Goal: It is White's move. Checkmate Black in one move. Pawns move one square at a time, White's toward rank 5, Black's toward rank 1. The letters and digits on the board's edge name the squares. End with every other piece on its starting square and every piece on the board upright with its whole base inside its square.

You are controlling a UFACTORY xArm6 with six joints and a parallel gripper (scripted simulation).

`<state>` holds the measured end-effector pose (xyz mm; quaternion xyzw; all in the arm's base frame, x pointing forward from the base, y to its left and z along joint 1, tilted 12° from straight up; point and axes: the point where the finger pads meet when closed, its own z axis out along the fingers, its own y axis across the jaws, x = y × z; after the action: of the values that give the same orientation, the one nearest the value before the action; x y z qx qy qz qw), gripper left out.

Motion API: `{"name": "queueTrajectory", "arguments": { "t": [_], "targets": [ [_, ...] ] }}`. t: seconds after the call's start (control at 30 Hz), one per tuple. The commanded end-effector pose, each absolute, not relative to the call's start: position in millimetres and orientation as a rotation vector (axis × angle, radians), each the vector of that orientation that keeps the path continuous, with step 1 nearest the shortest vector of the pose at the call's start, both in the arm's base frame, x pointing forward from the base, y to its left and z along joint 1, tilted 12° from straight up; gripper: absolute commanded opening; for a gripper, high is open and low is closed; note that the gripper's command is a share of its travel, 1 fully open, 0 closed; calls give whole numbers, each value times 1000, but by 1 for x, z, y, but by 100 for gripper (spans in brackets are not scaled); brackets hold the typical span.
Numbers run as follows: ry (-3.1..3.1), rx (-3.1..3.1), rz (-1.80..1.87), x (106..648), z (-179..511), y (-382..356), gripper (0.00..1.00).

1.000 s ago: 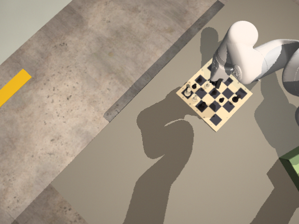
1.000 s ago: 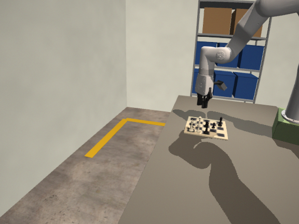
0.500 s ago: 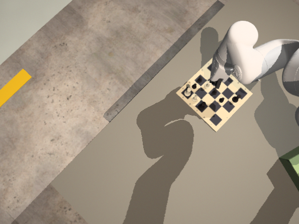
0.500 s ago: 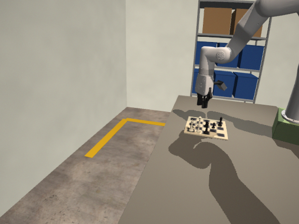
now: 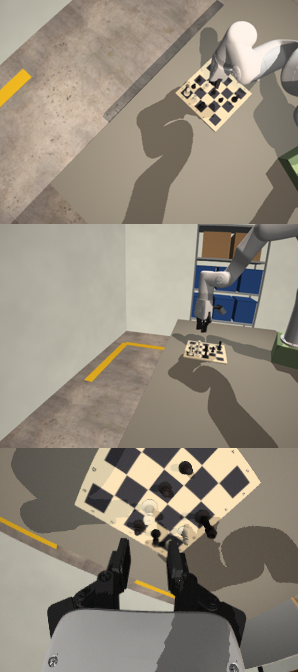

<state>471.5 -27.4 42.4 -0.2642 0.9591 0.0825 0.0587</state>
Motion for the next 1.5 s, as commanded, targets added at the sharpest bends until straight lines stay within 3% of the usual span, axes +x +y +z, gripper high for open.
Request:
{"name": "queueTrajectory", "arguments": {
  "t": [0.0,1.47],
  "targets": [
    [2902,-800,247,473,42,-27,42],
    [2901,-800,248,476,-5,-19,42]
  ]
}}
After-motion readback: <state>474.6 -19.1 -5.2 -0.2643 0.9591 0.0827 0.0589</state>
